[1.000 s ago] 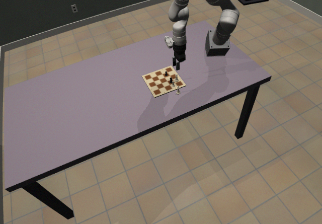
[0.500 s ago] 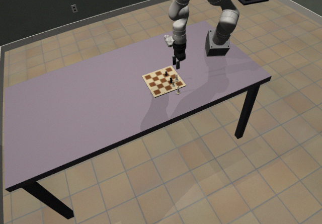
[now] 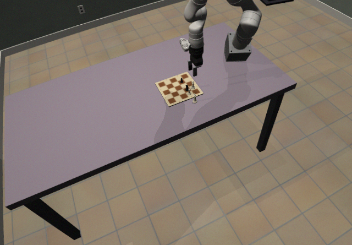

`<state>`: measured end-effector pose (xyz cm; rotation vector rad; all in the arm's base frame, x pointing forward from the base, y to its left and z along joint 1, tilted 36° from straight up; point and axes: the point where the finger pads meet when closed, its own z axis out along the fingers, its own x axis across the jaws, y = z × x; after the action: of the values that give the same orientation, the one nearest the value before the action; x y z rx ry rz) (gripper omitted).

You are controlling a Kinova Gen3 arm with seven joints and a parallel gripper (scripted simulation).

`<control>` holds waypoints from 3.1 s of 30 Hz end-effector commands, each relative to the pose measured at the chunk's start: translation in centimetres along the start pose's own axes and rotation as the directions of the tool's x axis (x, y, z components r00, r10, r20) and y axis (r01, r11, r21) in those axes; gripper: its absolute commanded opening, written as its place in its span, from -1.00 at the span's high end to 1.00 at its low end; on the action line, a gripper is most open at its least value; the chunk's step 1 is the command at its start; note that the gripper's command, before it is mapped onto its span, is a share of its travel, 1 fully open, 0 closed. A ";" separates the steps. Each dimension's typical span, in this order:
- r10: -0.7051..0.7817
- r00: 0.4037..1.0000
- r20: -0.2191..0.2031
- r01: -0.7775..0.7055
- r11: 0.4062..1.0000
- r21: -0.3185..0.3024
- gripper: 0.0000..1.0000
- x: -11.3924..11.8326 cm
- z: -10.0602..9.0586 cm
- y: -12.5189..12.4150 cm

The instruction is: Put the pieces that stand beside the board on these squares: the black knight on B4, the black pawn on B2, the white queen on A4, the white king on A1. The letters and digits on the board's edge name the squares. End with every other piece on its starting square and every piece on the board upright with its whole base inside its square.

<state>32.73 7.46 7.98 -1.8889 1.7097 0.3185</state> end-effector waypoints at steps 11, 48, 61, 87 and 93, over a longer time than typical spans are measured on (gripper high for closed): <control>-0.002 1.000 0.001 0.002 1.000 0.001 -1.00 0.0 -0.1 -0.1; -0.333 0.943 -0.002 0.333 0.943 -0.005 -1.00 -1.5 0.0 -0.9; -0.679 0.734 -0.004 0.679 0.734 -0.011 -1.00 -3.2 0.1 -1.7; -0.995 -0.098 0.009 0.995 -0.098 -0.013 -1.00 -6.6 0.1 -2.2; -0.935 -0.353 0.011 0.935 -0.353 -0.010 -1.00 -7.4 0.1 -2.3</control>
<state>33.34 13.91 12.16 -2.5392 -0.4799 -0.3802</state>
